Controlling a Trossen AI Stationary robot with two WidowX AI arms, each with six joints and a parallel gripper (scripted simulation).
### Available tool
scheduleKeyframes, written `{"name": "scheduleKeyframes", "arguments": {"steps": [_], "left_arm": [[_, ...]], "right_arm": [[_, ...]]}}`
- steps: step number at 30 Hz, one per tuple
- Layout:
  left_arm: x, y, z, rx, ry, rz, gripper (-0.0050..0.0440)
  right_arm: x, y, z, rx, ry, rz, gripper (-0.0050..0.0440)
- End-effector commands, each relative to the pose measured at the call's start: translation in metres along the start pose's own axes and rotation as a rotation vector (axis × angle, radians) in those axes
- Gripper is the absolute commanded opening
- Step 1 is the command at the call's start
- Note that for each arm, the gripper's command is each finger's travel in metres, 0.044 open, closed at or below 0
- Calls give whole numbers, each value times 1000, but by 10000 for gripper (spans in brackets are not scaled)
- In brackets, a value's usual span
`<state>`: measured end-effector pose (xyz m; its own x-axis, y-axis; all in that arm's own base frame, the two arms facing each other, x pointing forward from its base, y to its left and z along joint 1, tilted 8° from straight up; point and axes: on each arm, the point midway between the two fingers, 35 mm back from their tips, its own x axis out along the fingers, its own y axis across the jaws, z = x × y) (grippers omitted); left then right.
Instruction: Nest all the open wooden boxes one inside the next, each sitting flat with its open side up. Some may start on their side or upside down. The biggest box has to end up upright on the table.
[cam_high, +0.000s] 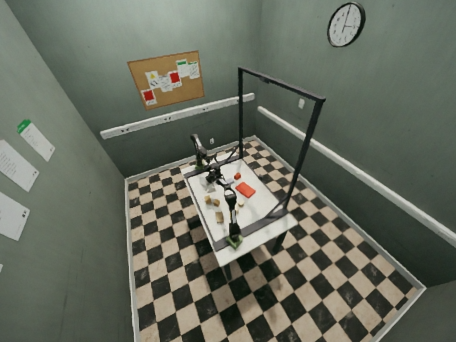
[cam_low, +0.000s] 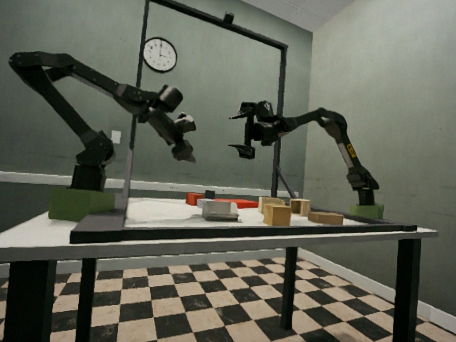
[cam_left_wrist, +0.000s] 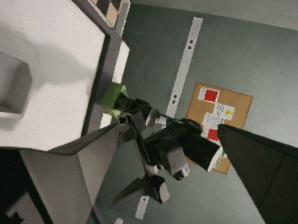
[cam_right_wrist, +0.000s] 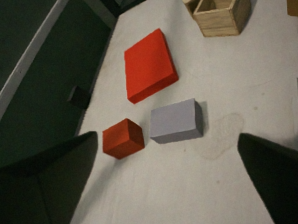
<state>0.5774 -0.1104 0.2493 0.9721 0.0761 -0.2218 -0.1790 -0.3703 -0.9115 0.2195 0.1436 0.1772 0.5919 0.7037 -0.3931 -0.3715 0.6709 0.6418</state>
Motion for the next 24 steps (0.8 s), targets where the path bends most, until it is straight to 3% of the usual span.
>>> {"name": "scheduleKeyframes", "arguments": {"steps": [1,17,24], "left_arm": [[-7,-19,-6,-14,16,-35,400],[-7,-19,-6,-14,16,-35,400],[-37,-8,14,239,15,43,400]], "right_arm": [[-2,4,4,-8,-12,7,400],[-2,4,4,-8,-12,7,400],[3,-10,14,17,52,-109,400]]}}
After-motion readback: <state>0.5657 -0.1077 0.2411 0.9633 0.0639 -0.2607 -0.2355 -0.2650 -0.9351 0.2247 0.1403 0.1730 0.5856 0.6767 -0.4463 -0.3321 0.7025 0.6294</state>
